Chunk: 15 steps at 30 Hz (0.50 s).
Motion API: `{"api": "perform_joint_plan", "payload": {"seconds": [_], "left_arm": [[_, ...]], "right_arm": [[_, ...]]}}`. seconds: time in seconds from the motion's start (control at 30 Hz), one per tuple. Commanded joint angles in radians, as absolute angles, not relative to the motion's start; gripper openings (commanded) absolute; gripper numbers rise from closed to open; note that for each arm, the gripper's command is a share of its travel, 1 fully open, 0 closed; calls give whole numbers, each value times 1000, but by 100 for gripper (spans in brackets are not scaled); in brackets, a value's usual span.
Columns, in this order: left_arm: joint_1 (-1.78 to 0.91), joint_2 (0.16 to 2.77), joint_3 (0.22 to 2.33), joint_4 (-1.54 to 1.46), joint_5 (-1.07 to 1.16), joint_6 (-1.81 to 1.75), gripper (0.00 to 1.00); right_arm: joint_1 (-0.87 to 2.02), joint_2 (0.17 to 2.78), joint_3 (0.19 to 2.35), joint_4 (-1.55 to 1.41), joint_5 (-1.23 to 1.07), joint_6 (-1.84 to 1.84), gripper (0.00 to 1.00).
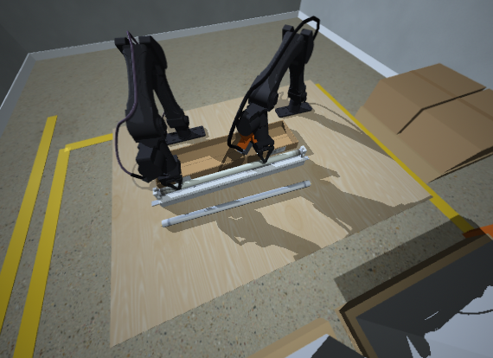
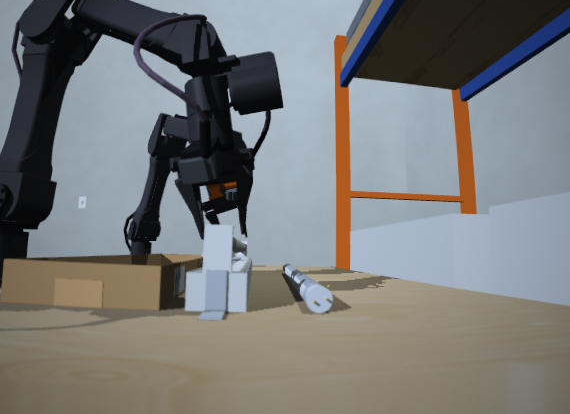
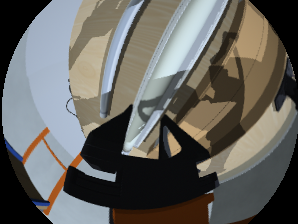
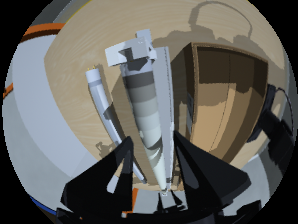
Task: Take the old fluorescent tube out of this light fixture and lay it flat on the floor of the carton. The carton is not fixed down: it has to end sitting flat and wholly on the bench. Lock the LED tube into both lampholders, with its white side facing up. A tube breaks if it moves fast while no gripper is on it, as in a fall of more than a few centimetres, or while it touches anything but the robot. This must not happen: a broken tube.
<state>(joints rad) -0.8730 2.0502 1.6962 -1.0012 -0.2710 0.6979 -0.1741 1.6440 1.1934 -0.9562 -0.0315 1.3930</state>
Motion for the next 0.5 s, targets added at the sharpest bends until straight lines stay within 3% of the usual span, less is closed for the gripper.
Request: {"api": "perform_joint_plan", "payload": {"seconds": [0.0,0.47], "left_arm": [[-859,2055,1680,-939,-265,713,49],[-851,2040,1699,-928,-273,711,49]], "right_arm": [[-164,1661,1159,-891,-19,1403,49],[-181,1670,1170,-904,-19,1403,49]]}}
